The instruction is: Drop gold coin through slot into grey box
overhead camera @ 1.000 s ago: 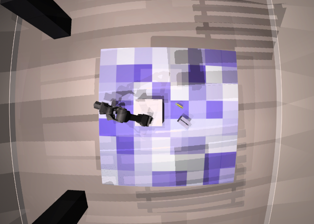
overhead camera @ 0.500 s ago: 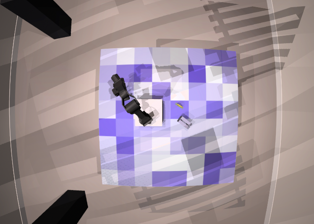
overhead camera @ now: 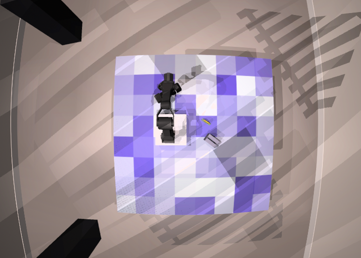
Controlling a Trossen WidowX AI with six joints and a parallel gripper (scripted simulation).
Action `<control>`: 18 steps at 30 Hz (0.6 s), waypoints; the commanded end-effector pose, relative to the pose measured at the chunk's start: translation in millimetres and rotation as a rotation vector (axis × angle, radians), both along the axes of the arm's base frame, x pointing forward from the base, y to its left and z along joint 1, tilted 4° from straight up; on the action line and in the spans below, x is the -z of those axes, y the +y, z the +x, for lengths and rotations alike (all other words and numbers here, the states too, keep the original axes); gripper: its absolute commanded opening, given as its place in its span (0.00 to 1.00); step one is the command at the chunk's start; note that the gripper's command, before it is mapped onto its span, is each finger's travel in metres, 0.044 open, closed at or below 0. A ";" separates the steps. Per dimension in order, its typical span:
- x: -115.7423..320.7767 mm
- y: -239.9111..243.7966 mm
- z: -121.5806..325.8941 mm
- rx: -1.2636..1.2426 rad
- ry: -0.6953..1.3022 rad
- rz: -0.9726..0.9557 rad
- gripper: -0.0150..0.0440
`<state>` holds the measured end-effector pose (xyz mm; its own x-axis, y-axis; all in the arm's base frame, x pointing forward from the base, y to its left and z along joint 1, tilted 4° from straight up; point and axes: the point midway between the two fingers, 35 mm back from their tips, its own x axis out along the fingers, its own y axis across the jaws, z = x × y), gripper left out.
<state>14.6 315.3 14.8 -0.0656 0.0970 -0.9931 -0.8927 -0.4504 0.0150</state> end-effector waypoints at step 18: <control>-48.3 -142.6 232.7 1.985 0.122 -0.031 0.53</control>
<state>211.9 218.6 50.8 0.0164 0.0980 -0.9950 -0.4670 0.8807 0.0791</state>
